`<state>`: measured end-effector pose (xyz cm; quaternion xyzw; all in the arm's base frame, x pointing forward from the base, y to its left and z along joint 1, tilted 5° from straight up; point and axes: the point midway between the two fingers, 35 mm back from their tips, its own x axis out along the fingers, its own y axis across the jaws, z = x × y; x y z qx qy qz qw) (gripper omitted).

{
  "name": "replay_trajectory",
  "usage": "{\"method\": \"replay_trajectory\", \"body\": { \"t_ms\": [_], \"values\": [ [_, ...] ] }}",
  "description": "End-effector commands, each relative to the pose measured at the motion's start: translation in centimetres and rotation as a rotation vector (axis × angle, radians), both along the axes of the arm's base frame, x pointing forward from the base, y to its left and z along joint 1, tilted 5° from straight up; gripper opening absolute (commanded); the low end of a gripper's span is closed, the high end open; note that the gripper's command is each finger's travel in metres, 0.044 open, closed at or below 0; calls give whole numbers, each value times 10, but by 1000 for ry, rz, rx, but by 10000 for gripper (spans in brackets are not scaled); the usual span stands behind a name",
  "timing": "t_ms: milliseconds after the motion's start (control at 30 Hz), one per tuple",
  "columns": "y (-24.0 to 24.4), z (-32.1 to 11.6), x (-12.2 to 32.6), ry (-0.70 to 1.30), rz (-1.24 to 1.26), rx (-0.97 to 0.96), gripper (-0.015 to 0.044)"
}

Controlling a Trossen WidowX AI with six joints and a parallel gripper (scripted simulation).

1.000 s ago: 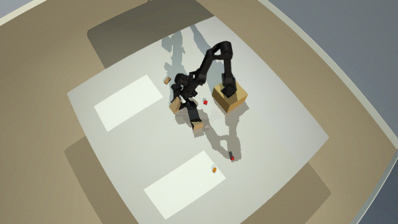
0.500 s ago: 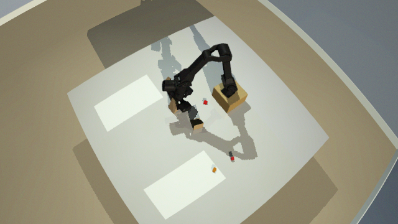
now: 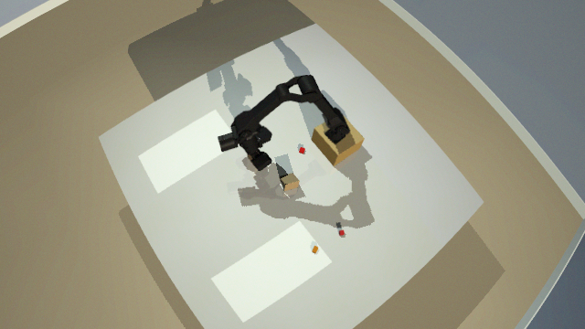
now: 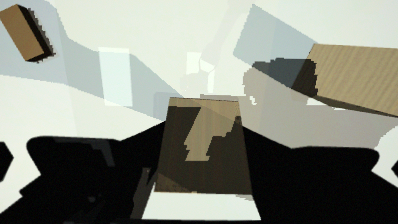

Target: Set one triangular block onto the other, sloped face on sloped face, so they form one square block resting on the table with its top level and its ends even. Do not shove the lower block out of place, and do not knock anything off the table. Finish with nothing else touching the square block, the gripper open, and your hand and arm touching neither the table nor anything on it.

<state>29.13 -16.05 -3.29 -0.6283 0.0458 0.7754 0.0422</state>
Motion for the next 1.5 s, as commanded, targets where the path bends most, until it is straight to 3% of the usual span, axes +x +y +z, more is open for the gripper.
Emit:
{"method": "replay_trajectory", "body": {
  "t_ms": [0, 467, 1033, 1333, 1467],
  "values": [
    [-1, 1, 6, 97, -4, 7, 0],
    [-4, -1, 32, 416, -10, 48, 0],
    [-4, -1, 29, 367, -8, 47, 440],
    [-4, -1, 29, 367, -8, 47, 440],
    [-3, 35, 32, 314, 4, 26, 440]
  ]
}}
